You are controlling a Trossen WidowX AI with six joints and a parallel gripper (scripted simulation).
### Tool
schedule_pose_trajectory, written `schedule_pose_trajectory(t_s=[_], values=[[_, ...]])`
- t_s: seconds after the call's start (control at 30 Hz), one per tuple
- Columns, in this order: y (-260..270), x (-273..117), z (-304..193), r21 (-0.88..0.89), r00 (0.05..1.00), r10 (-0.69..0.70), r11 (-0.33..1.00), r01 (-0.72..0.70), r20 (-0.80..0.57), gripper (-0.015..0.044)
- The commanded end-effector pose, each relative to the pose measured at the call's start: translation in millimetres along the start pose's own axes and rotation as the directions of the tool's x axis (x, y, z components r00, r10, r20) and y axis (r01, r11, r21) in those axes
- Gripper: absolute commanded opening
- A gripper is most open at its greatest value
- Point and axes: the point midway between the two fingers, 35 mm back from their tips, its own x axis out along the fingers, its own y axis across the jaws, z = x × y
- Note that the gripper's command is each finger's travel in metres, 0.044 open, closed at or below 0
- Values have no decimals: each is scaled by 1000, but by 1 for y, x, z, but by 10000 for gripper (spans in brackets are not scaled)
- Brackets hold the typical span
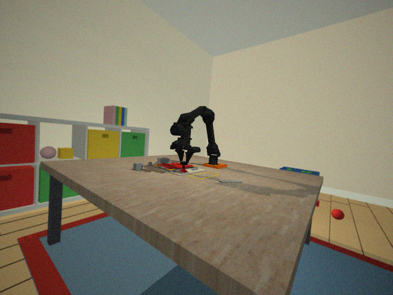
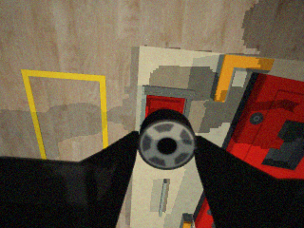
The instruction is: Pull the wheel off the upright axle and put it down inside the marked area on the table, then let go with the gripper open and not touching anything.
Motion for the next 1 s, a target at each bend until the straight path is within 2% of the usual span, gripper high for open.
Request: schedule_pose_trajectory(t_s=[0.0, 0.97], values=[[0, -5, 2, 3, 1000, -2, 1000, 2, 11, 0], [0, -14, 2, 3, 1000, -4, 1000, 4, 13, 0]])
